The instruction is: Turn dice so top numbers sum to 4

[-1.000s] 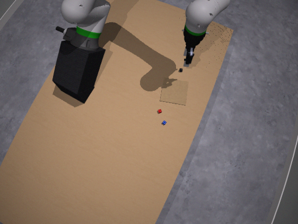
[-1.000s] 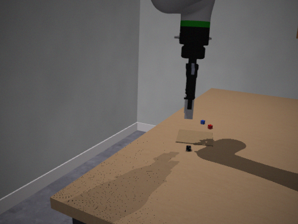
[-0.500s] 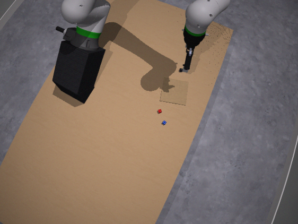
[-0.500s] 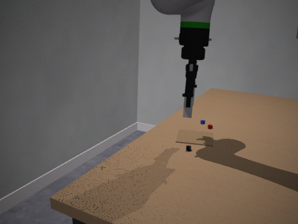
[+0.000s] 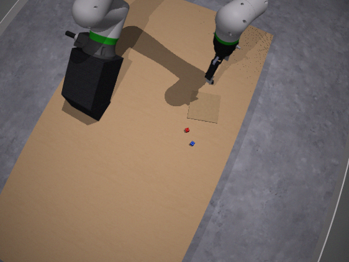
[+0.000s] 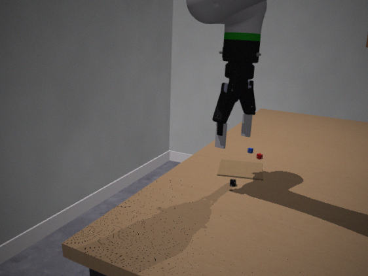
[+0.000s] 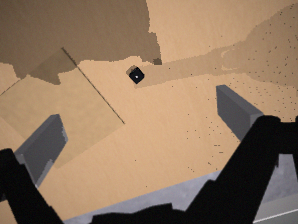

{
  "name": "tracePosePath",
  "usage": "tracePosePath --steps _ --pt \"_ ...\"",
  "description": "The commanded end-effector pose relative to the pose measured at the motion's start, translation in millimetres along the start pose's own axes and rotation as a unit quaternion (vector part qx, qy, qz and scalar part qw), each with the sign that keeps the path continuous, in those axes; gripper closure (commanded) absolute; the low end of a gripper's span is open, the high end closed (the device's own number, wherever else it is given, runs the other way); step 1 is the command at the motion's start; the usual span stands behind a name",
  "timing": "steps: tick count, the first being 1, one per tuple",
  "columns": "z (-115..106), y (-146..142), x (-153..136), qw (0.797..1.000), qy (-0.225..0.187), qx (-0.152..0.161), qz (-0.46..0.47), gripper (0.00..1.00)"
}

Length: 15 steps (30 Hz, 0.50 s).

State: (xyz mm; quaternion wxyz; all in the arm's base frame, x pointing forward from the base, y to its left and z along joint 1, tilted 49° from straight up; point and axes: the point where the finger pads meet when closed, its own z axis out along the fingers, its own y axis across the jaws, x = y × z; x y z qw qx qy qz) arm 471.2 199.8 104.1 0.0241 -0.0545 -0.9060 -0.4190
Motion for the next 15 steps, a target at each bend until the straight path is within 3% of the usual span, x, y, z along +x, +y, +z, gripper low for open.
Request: tracePosePath --steps 1,15 --pt "4 0 1 0.997 0.000 0.004 0.077 0.00" --pt "17 -2 4 0.960 0.000 0.003 0.281 0.00"
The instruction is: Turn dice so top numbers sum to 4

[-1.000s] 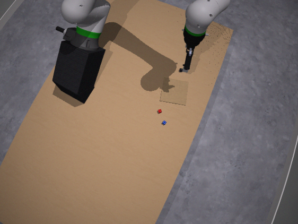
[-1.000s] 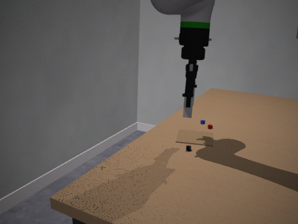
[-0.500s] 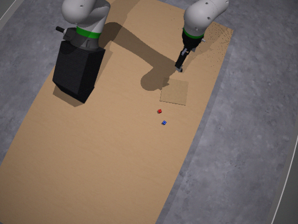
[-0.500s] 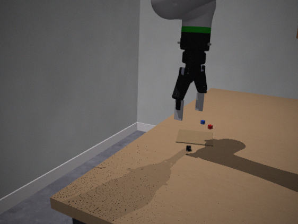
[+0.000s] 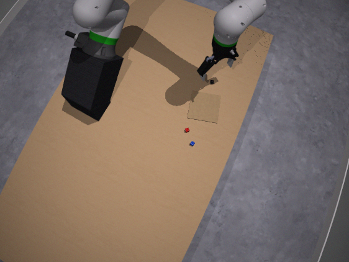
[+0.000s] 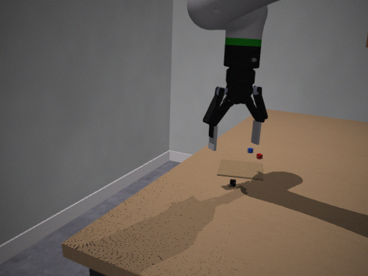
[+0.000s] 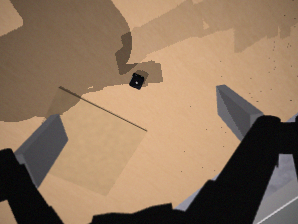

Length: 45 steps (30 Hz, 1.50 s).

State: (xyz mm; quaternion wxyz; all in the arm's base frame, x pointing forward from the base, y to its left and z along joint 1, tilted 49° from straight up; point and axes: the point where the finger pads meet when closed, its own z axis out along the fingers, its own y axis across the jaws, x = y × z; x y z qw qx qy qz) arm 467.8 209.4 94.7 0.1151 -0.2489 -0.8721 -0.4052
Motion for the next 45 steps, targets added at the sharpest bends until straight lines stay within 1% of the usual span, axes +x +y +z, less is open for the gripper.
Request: tracePosePath --steps 1,2,3,7,8,14,15,17,22,23,45 --pt "4 -1 1 0.998 -0.002 0.004 0.066 0.00" --pt "4 -1 1 0.998 -0.002 0.004 0.066 0.00" --pt "6 -1 1 0.994 -0.002 0.004 0.113 0.00" --pt "9 -2 2 0.988 -0.002 0.004 0.155 0.00" --pt "11 -2 2 0.983 -0.002 0.004 0.183 0.00" --pt "16 -4 3 0.963 -0.002 0.003 0.270 0.00" --pt "16 -4 3 0.962 -0.002 0.003 0.272 0.00" --pt "18 -4 3 0.955 -0.001 0.003 0.296 0.00" --pt "18 -4 3 0.953 -0.001 0.003 0.304 0.00" --pt "18 -4 3 0.953 -0.001 0.003 0.304 0.81" --pt "18 -4 3 0.953 -0.001 0.003 0.304 0.81"
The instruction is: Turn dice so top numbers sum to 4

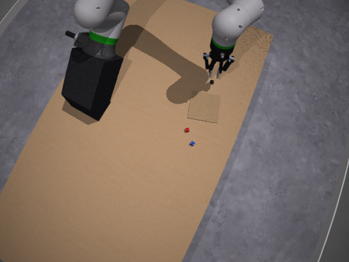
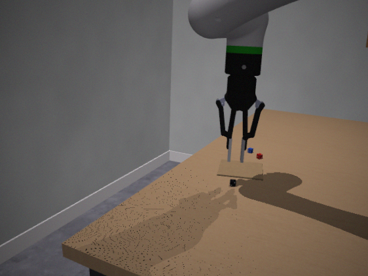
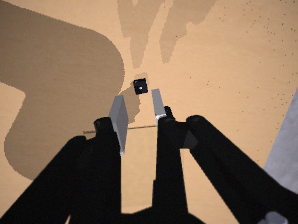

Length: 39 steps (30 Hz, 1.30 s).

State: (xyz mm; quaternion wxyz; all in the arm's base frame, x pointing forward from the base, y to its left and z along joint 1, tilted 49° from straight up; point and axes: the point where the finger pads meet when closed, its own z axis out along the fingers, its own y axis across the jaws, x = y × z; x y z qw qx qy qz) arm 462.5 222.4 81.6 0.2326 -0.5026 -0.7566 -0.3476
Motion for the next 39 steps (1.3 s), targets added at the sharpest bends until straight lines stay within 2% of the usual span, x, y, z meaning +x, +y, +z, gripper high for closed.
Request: tracePosePath --steps 1,25,39 --pt "0 0 0 1.000 0.000 0.000 0.000 0.81" --pt "3 0 0 1.000 0.000 0.000 0.000 0.81" --pt "19 0 0 1.000 0.000 0.000 0.000 0.81"
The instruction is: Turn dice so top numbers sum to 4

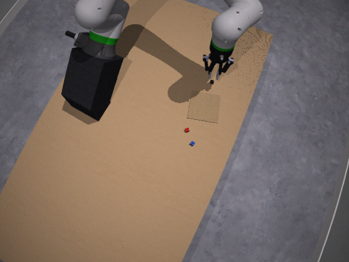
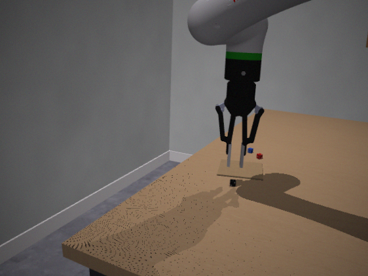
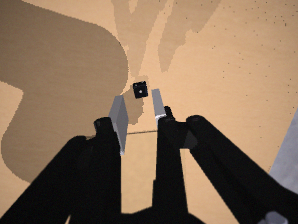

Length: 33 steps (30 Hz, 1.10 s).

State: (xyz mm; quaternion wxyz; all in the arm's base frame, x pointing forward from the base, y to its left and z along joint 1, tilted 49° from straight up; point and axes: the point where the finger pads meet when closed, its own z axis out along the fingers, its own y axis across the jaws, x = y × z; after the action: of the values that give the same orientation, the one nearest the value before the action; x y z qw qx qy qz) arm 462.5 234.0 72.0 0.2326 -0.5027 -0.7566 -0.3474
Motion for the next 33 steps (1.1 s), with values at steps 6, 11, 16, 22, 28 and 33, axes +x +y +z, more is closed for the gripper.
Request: tracePosePath --steps 6,11,16,22,28,33 --pt "10 0 0 1.000 0.000 0.000 0.000 0.81" --pt "18 0 0 1.000 0.000 0.000 0.000 0.81" --pt "26 0 0 1.000 0.000 0.000 0.000 0.81" --pt "30 0 0 1.000 0.000 0.000 0.000 0.81" --pt "35 1 0 1.000 0.000 0.000 0.000 0.81" --pt "36 1 0 1.000 0.000 0.000 0.000 0.81"
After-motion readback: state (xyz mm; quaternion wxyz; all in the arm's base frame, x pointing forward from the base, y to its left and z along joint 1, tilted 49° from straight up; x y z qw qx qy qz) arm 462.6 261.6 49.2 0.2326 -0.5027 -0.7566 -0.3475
